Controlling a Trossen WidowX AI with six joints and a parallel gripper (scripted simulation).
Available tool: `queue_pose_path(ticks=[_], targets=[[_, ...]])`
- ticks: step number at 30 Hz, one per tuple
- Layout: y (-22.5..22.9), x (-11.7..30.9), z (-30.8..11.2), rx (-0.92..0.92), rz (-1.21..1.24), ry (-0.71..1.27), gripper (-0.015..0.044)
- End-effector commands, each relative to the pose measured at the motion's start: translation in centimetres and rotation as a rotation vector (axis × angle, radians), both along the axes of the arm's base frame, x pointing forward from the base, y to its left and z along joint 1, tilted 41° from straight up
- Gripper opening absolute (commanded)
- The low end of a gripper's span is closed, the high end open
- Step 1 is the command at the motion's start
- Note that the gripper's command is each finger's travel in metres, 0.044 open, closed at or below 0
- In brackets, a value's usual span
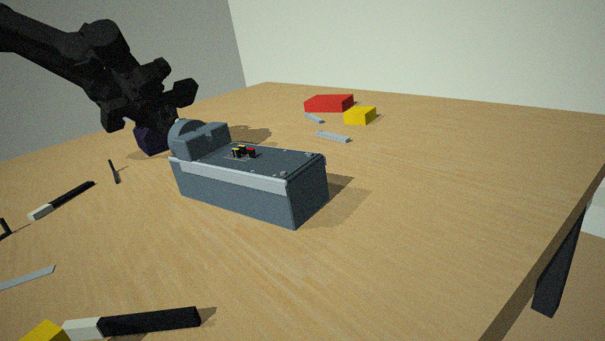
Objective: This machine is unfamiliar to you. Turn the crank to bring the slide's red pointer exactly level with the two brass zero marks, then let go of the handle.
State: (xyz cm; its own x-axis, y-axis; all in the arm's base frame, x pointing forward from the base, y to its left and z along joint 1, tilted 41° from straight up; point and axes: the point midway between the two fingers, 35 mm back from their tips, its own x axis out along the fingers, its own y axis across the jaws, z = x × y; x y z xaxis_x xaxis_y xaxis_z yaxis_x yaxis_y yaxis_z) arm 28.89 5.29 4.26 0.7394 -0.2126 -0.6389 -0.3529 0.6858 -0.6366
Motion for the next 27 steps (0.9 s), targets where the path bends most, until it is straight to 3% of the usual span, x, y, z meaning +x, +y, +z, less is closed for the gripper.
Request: queue_pose_path(ticks=[1, 27], targets=[[0.47, -0.32, -0.72, 0.004, 0.020, 0.022, 0.0000], [0.60, -0.49, -1.67, 0.005, 0.020, 0.022, 0.0000]])
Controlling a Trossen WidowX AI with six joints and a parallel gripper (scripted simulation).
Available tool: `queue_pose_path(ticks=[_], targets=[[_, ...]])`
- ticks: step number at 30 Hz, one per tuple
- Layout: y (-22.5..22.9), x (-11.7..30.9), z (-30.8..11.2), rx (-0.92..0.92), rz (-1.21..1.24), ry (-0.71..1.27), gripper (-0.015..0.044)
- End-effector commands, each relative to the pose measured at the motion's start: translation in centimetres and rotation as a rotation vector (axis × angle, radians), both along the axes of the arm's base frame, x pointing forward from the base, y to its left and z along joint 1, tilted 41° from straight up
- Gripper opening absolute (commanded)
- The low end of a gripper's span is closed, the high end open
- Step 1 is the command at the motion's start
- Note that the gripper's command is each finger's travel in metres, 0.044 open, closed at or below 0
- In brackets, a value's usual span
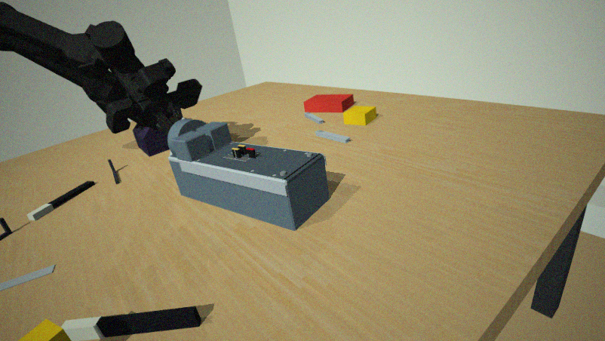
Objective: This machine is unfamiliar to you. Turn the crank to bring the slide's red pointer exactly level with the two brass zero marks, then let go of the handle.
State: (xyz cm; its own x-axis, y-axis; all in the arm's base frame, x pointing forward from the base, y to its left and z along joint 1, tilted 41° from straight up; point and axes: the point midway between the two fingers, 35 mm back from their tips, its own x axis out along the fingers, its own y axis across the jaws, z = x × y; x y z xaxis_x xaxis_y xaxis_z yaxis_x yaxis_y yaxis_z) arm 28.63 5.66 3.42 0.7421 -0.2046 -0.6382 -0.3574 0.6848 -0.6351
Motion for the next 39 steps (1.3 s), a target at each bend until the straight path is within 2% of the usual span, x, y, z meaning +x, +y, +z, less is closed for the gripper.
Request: queue_pose_path(ticks=[1, 39], targets=[[0.2, -0.2, -0.9, 0.001, 0.012, 0.024, 0.0000], [-1.6, 0.0, -3.8, 0.000, 0.012, 0.023, 0.0000]])
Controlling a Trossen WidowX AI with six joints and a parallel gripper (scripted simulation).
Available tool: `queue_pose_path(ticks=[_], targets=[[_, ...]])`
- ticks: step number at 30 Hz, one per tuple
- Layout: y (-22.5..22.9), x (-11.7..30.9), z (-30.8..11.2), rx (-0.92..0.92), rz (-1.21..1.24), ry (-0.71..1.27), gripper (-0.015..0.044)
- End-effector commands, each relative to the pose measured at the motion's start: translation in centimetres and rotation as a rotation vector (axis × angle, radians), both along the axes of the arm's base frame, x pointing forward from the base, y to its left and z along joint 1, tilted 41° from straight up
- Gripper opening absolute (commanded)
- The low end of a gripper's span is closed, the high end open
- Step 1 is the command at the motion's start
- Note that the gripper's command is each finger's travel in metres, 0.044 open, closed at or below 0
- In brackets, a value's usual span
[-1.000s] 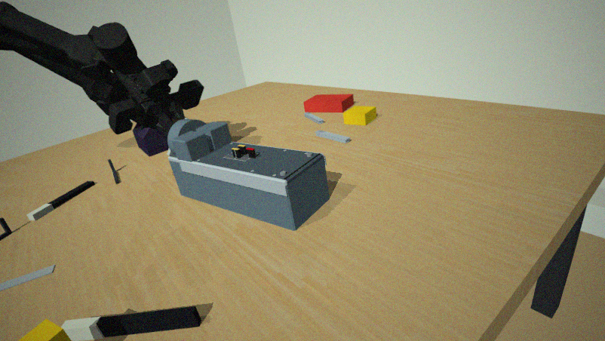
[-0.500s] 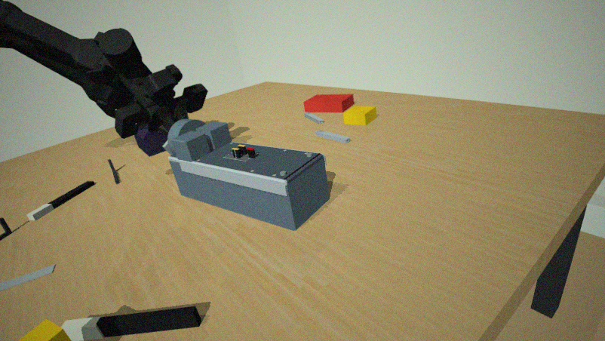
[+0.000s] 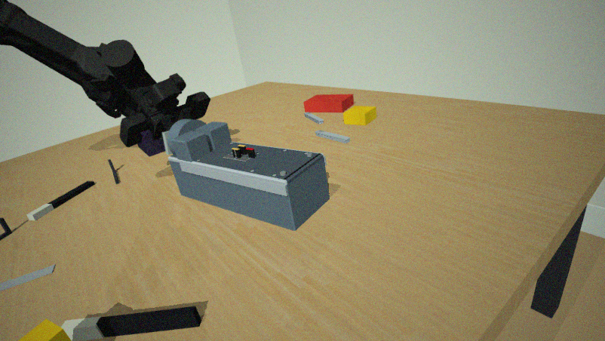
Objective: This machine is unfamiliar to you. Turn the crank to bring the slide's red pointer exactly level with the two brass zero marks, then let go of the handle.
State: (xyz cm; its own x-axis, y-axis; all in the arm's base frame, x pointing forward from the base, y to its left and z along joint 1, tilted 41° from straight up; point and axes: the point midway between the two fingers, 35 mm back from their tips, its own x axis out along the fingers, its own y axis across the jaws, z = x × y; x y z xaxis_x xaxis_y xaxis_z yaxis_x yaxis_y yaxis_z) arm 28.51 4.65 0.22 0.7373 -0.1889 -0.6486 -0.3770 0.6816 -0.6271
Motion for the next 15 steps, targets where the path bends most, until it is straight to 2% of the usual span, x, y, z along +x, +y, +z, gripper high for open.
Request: queue_pose_path(ticks=[1, 15], targets=[[-0.7, 0.2, -0.7, -0.005, -0.005, 0.011, 0.0000], [-2.3, 0.8, -0.9, -0.007, -0.005, 0.010, 0.0000]])
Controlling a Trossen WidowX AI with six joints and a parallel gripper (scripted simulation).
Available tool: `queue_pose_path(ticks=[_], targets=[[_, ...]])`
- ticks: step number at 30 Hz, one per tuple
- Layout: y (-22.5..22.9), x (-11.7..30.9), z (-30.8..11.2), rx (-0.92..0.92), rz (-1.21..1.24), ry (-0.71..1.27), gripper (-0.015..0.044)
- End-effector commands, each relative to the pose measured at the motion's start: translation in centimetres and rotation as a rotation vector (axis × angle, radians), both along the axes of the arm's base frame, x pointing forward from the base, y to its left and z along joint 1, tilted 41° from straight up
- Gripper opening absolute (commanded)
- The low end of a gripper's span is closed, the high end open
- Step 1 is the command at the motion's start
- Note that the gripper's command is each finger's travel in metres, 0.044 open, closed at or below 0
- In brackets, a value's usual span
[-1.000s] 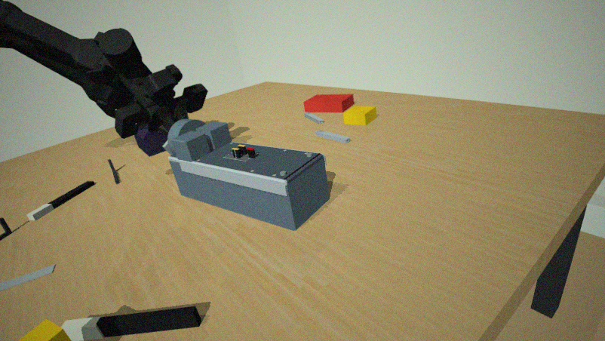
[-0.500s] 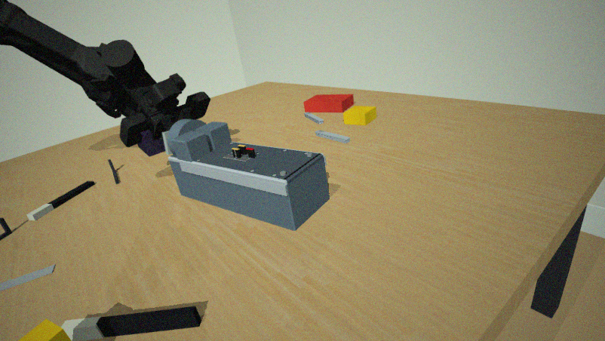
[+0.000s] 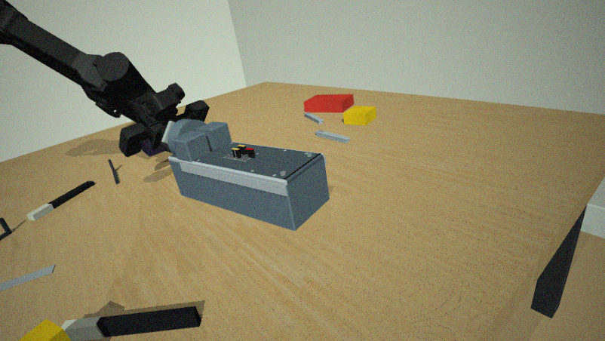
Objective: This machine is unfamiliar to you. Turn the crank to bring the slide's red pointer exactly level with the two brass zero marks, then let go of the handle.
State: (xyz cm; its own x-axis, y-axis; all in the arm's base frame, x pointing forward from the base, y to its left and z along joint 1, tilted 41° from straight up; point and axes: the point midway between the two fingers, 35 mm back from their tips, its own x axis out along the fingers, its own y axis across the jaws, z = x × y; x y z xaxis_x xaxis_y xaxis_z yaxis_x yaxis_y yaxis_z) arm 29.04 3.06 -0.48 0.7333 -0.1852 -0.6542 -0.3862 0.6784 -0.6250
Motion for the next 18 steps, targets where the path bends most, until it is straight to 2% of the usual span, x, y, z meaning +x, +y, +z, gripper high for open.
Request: queue_pose_path(ticks=[1, 18], targets=[[-0.8, 0.3, -0.1, -0.005, -0.011, 0.002, 0.0000], [-2.3, 1.0, 0.4, -0.007, -0.011, 0.002, 0.0000]])
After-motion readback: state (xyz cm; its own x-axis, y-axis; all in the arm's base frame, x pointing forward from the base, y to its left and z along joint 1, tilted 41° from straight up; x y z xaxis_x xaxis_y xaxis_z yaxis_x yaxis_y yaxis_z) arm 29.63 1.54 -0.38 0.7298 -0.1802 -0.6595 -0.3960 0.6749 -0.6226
